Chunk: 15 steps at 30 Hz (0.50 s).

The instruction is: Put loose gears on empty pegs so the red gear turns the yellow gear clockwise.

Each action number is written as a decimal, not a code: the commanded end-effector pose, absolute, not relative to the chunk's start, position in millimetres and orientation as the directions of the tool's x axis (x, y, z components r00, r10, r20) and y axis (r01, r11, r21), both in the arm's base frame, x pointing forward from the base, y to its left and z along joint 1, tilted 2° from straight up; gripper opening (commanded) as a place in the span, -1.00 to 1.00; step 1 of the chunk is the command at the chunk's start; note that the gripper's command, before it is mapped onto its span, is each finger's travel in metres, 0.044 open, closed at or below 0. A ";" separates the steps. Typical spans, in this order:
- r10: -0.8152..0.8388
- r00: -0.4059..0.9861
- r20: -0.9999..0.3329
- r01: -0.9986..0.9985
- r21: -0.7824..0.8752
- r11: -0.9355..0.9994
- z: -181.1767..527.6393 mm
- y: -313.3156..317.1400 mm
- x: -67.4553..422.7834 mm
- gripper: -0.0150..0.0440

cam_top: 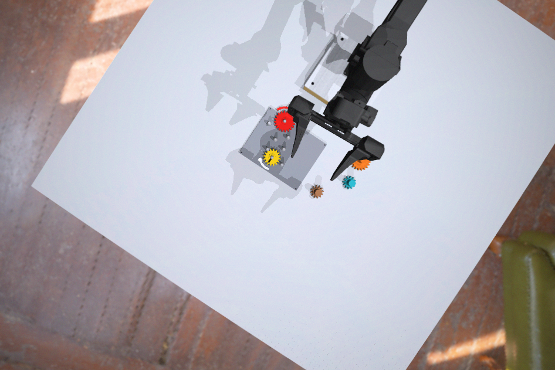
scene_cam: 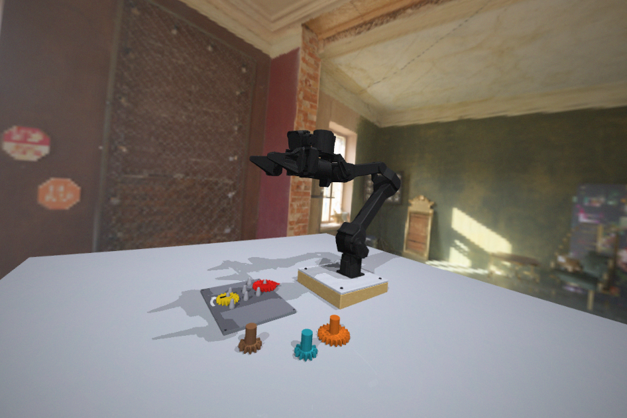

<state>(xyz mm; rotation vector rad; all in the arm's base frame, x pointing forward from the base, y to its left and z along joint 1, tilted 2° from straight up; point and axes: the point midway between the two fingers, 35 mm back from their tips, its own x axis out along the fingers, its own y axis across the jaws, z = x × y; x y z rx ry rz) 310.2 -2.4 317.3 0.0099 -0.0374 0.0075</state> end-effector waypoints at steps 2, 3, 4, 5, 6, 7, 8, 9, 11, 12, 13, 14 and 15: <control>0.024 1.000 -0.008 -0.024 0.018 1.000 308.8 2.8 315.0 1.00; 0.044 0.997 -0.065 -0.043 0.028 0.999 298.0 9.4 320.4 1.00; 0.069 0.989 -0.134 -0.064 0.040 0.997 284.6 17.9 325.9 1.00; 0.093 0.975 -0.203 -0.085 0.051 0.995 270.9 26.6 330.3 1.00; 0.117 0.955 -0.271 -0.104 0.062 0.993 257.3 35.4 333.6 1.00; 0.138 0.931 -0.338 -0.121 0.072 0.990 243.6 44.4 335.7 1.00; 0.158 0.901 -0.403 -0.137 0.081 0.987 229.9 53.3 336.6 1.00; 0.176 0.865 -0.470 -0.152 0.089 0.984 215.7 62.6 336.4 1.00; 0.204 0.776 -0.596 -0.179 0.102 0.979 187.7 80.9 332.5 1.00; 0.213 0.725 -0.654 -0.191 0.106 0.976 174.2 89.6 328.7 1.00; 0.218 0.670 -0.709 -0.202 0.108 0.973 161.2 97.9 324.0 1.00; 0.219 0.612 -0.760 -0.213 0.109 0.971 148.7 105.8 318.2 1.00; 0.216 0.550 -0.807 -0.223 0.107 0.969 136.7 113.2 311.5 1.00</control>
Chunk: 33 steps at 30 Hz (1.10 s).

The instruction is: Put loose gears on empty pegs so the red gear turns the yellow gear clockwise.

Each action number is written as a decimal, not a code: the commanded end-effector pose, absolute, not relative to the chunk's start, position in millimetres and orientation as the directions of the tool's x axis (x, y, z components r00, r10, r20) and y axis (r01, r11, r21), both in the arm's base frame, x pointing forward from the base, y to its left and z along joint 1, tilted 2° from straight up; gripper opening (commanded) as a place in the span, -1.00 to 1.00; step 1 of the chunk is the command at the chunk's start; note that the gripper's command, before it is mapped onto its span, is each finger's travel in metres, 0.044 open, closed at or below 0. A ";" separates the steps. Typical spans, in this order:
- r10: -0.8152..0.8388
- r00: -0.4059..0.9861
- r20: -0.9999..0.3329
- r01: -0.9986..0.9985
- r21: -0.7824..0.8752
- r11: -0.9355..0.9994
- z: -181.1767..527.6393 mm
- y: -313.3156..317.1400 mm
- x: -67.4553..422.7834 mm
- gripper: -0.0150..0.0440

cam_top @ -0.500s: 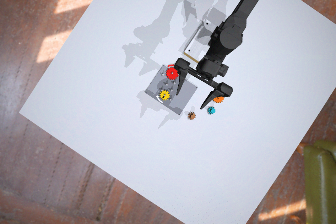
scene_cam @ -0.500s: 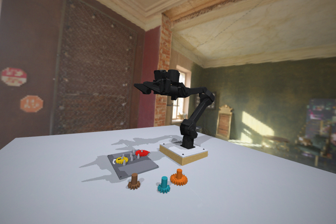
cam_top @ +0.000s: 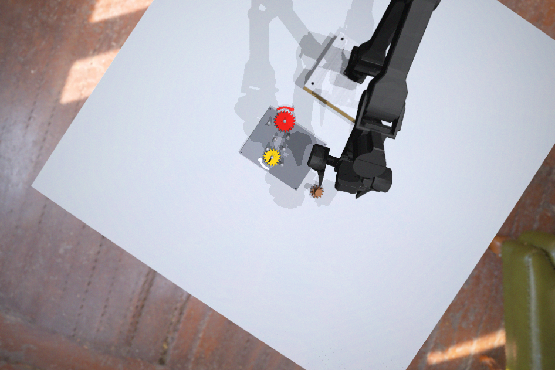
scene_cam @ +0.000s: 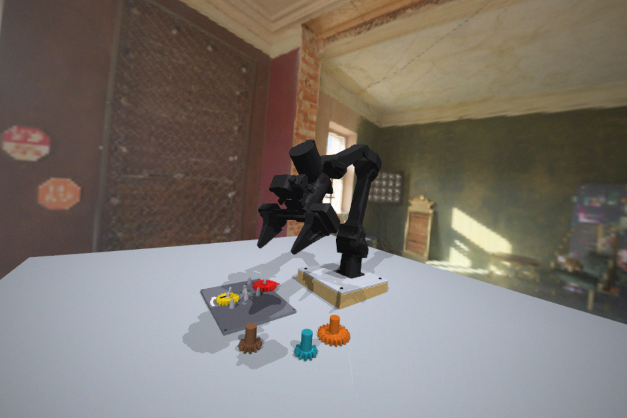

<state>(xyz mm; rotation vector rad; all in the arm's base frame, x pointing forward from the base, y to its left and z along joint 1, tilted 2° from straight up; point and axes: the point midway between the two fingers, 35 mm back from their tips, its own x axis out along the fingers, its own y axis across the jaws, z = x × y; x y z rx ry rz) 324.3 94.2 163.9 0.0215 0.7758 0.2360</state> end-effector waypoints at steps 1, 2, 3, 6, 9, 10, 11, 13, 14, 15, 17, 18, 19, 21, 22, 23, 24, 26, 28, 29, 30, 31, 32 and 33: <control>0.208 0.486 -0.849 -0.233 0.104 0.967 125.3 120.0 304.0 1.00; 0.194 0.413 -0.890 -0.244 0.097 0.965 113.4 126.9 294.8 1.00; 0.174 0.335 -0.926 -0.256 0.088 0.963 102.0 133.3 284.3 1.00; 0.076 0.100 -0.992 -0.296 0.044 0.954 74.1 147.5 249.3 1.00; 0.010 -0.012 -1.000 -0.320 0.013 0.947 64.1 151.8 231.0 1.00; 0.010 -0.012 -1.000 -0.320 0.014 0.947 64.1 152.8 228.6 1.00; 0.010 -0.012 -1.000 -0.320 0.014 0.947 64.1 153.7 226.2 1.00; 0.010 -0.012 -1.000 -0.320 0.014 0.947 64.1 153.7 226.2 1.00; 0.011 -0.012 -1.000 -0.320 0.014 0.947 64.2 154.0 225.6 1.00; 0.011 -0.012 -1.000 -0.320 0.014 0.947 62.9 154.1 225.6 1.00; 0.010 -0.012 -1.000 -0.320 0.014 0.947 53.9 154.2 225.5 1.00; 0.010 -0.012 -1.000 -0.320 0.014 0.947 50.3 154.2 225.4 1.00; 0.010 -0.012 -1.000 -0.320 0.014 0.947 49.1 154.2 225.3 1.00; 0.010 -0.012 -1.000 -0.320 0.014 0.947 49.1 154.2 225.3 1.00; 0.010 -0.012 -1.000 -0.320 0.014 0.947 48.8 154.2 225.3 1.00; 0.010 -0.012 -1.000 -0.320 0.014 0.947 48.0 154.2 225.4 1.00; 0.010 -0.012 -1.000 -0.320 0.014 0.947 46.7 154.2 225.4 1.00; 0.010 -0.012 -1.000 -0.320 0.014 0.947 43.5 154.4 225.4 1.00; 0.010 -0.012 -1.000 -0.320 0.014 0.947 40.2 154.4 225.4 1.00; 0.010 -0.012 -1.000 -0.320 0.014 0.947 38.6 154.5 225.4 1.00; 0.010 -0.012 -1.000 -0.320 0.014 0.947 37.0 154.5 225.4 1.00; 0.010 -0.012 -1.000 -0.320 0.014 0.947 35.4 154.5 225.3 1.00; 0.010 -0.012 -1.000 -0.320 0.014 0.947 33.7 154.5 225.3 1.00; 0.010 -0.012 -1.000 -0.320 0.014 0.947 32.1 154.5 225.2 1.00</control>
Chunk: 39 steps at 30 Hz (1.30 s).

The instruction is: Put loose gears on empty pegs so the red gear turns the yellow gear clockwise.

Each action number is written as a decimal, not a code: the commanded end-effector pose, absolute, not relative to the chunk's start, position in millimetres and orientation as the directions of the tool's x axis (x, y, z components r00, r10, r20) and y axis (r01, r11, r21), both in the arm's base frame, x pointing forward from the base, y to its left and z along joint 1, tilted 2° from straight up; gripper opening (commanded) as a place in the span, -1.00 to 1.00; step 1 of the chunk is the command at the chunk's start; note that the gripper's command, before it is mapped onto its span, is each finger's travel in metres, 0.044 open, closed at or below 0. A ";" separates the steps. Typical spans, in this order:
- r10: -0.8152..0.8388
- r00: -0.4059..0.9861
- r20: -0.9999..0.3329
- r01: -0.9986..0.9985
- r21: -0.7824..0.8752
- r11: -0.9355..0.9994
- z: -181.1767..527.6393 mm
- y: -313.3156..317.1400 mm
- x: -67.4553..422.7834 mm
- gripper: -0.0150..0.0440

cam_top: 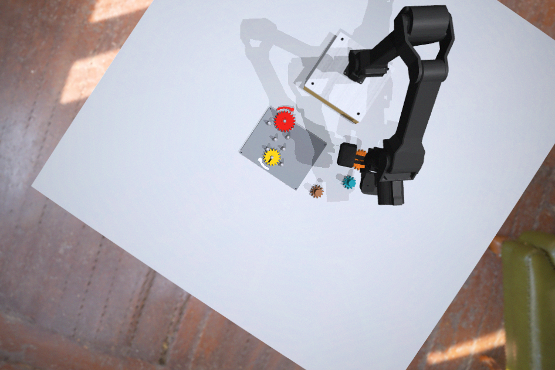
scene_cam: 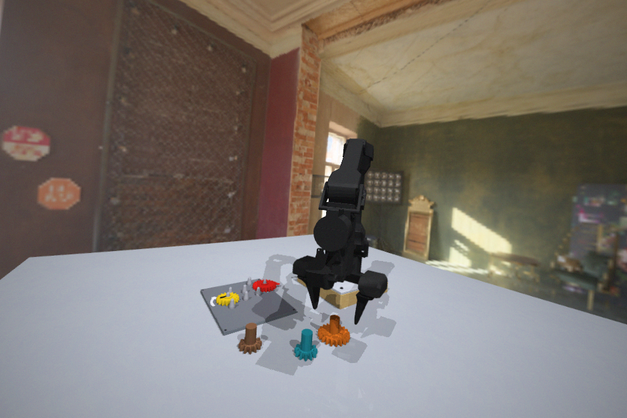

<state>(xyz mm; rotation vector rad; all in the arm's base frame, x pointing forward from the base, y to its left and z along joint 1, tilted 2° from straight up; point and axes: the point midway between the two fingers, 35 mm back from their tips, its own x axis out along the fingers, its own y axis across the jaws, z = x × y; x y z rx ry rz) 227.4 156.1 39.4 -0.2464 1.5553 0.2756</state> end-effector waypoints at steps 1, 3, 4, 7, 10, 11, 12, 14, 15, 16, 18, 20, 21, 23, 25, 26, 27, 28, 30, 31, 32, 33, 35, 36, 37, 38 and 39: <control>0.010 -0.012 -1.000 -0.320 0.014 0.947 30.5 154.5 225.2 1.00; 0.010 -0.012 -1.000 -0.320 0.014 0.947 27.3 154.5 225.0 1.00; 0.010 -0.012 -1.000 -0.320 0.014 0.947 25.7 154.5 224.9 1.00; 0.010 -0.012 -1.000 -0.320 0.014 0.947 22.1 154.4 224.7 1.00; 0.010 -0.012 -1.000 -0.320 0.014 0.947 21.8 154.4 224.7 1.00; 0.010 -0.012 -1.000 -0.320 0.014 0.947 21.8 154.4 224.7 1.00; 0.010 -0.012 -1.000 -0.320 0.014 0.947 21.8 154.4 224.7 1.00; 0.010 -0.012 -1.000 -0.320 0.014 0.947 21.8 154.4 224.7 1.00; 0.010 -0.012 -1.000 -0.320 0.014 0.947 21.8 154.4 224.7 0.91; 0.010 -0.012 -1.000 -0.320 0.014 0.947 21.8 154.4 224.7 0.82; 0.010 -0.012 -1.000 -0.320 0.014 0.947 21.8 154.4 224.7 0.64; 0.010 -0.012 -1.000 -0.320 0.014 0.947 21.8 154.4 224.7 0.47; 0.010 -0.012 -1.000 -0.320 0.014 0.947 21.8 154.4 224.7 0.38; 0.010 -0.012 -1.000 -0.320 0.014 0.947 21.8 154.4 224.7 0.20; 0.010 -0.012 -1.000 -0.320 0.014 0.947 21.8 154.4 224.7 0.02; 0.010 -0.012 -1.000 -0.320 0.014 0.947 21.8 154.4 224.7 -0.07; 0.010 -0.012 -1.000 -0.320 0.014 0.947 21.8 154.4 224.7 -0.16; 0.010 -0.012 -1.000 -0.320 0.014 0.947 21.8 154.4 224.7 -0.25; 0.010 -0.012 -1.000 -0.320 0.014 0.947 21.8 154.4 224.7 -0.29; 0.010 -0.012 -1.000 -0.320 0.014 0.947 21.8 154.4 224.7 -0.31; 0.010 -0.012 -1.000 -0.320 0.014 0.947 21.8 154.4 224.7 -0.34; 0.010 -0.012 -1.000 -0.320 0.014 0.947 21.8 154.4 224.7 -0.36; 0.010 -0.012 -1.000 -0.320 0.014 0.947 21.8 154.4 224.7 -0.47; 0.010 -0.012 -1.000 -0.320 0.014 0.947 22.2 154.5 224.8 -0.49; 0.010 -0.012 -1.000 -0.320 0.014 0.947 23.2 154.6 225.1 -0.49; 0.010 -0.012 -1.000 -0.320 0.014 0.947 25.0 154.9 225.6 -0.49; 0.011 -0.012 -1.000 -0.320 0.014 0.947 27.1 155.2 226.3 -0.49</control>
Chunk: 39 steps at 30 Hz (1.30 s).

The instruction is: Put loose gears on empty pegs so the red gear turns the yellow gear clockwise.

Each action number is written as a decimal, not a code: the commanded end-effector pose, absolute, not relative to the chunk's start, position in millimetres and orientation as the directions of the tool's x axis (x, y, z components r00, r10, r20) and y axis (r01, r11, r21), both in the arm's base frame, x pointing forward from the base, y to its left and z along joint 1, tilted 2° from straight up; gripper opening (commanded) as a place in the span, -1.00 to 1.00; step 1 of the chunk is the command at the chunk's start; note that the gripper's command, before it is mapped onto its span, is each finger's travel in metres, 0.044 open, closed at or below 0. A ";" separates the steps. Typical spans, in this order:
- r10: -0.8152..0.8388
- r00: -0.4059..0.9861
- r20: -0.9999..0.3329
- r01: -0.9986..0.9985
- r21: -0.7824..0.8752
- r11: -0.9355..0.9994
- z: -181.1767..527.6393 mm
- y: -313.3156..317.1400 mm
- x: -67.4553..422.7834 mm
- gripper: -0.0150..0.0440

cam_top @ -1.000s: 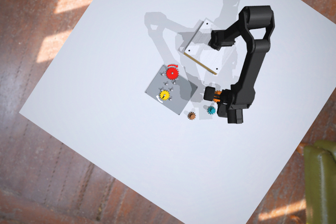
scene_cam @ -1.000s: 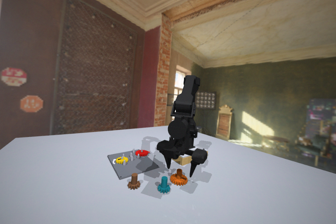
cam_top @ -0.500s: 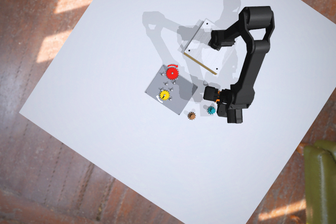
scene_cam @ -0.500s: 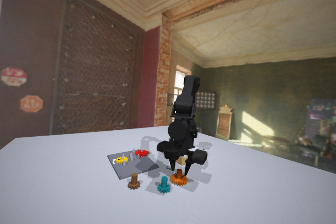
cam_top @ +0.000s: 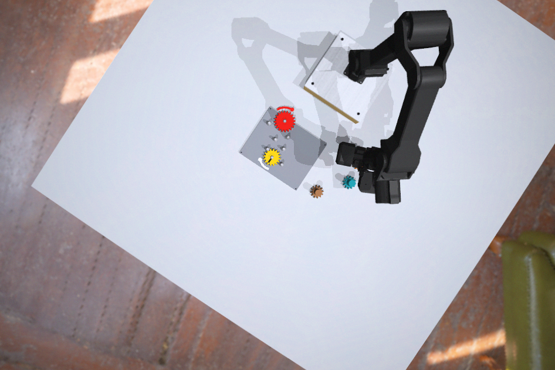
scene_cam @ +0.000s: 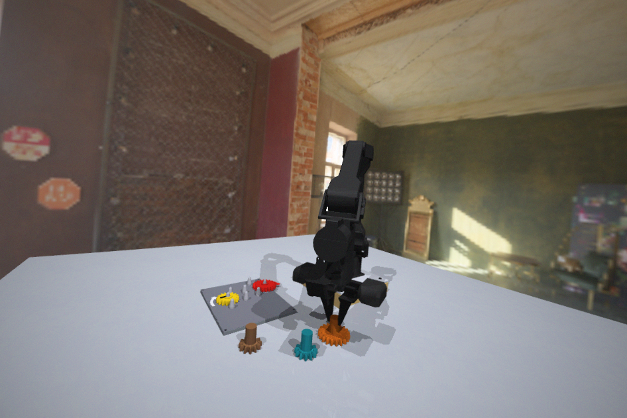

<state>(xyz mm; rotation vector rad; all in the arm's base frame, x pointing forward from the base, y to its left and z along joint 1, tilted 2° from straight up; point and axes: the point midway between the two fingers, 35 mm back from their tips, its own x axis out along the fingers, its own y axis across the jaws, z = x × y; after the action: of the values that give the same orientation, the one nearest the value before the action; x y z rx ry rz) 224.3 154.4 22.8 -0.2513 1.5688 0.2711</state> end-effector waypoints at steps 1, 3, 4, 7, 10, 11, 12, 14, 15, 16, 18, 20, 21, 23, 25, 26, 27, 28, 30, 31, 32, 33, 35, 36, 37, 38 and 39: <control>0.011 -0.012 -1.000 -0.320 0.014 0.947 29.2 155.5 226.9 -0.49; 0.011 -0.012 -1.000 -0.320 0.014 0.947 33.4 156.0 228.0 -0.49; 0.011 -0.012 -1.000 -0.320 0.014 0.947 35.6 156.2 228.6 -0.49; 0.011 -0.012 -1.000 -0.320 0.014 0.947 42.0 156.9 230.2 -0.49; 0.011 -0.012 -1.000 -0.320 0.014 0.947 48.6 157.4 231.7 -0.49; 0.011 -0.012 -1.000 -0.320 0.014 0.947 50.7 157.6 232.1 -0.49; 0.011 -0.012 -1.000 -0.320 0.014 0.947 52.9 157.8 232.6 -0.49; 0.011 -0.012 -1.000 -0.320 0.014 0.947 57.4 158.0 233.4 -0.49; 0.011 -0.011 -1.000 -0.320 0.014 0.947 59.6 158.1 233.8 -0.49; 0.011 -0.011 -1.000 -0.320 0.014 0.947 61.8 158.2 234.1 -0.49; 0.011 -0.011 -1.000 -0.320 0.014 0.947 66.3 158.4 234.8 -0.49; 0.011 -0.011 -1.000 -0.320 0.014 0.947 70.8 158.6 235.4 -0.49; 0.011 -0.011 -1.000 -0.321 0.014 0.947 73.1 158.7 235.7 -0.49; 0.012 -0.010 -1.000 -0.321 0.015 0.947 77.6 158.8 236.3 -0.49; 0.013 -0.010 -1.000 -0.322 0.015 0.947 82.3 159.0 236.7 -0.49; 0.013 -0.009 -1.000 -0.322 0.016 0.947 84.6 159.0 236.9 -0.49; 0.014 -0.009 -1.000 -0.322 0.016 0.946 86.9 159.1 237.1 -0.49; 0.014 -0.009 -1.000 -0.323 0.016 0.946 89.2 159.1 237.3 -0.49; 0.014 -0.009 -1.000 -0.323 0.016 0.946 93.8 159.0 237.6 -0.49; 0.014 -0.009 -1.000 -0.323 0.016 0.946 96.1 158.9 237.7 -0.49; 0.014 -0.009 -1.000 -0.322 0.016 0.946 98.3 158.8 237.8 -0.49; 0.014 -0.009 -1.000 -0.322 0.016 0.946 100.6 158.7 237.8 -0.49; 0.013 -0.009 -1.000 -0.322 0.016 0.947 105.2 158.4 237.9 -0.49; 0.013 -0.009 -1.000 -0.322 0.015 0.947 107.5 158.3 237.9 -0.49; 0.013 -0.009 -1.000 -0.322 0.015 0.947 109.8 158.1 237.9 -0.49; 0.013 -0.009 -1.000 -0.322 0.015 0.947 112.1 158.0 237.9 -0.49; 0.013 -0.009 -1.000 -0.322 0.015 0.947 114.4 157.8 237.9 -0.49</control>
<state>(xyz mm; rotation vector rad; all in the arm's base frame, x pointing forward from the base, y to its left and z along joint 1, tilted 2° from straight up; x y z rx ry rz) 235.7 157.0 103.7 -0.2469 1.5799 0.2597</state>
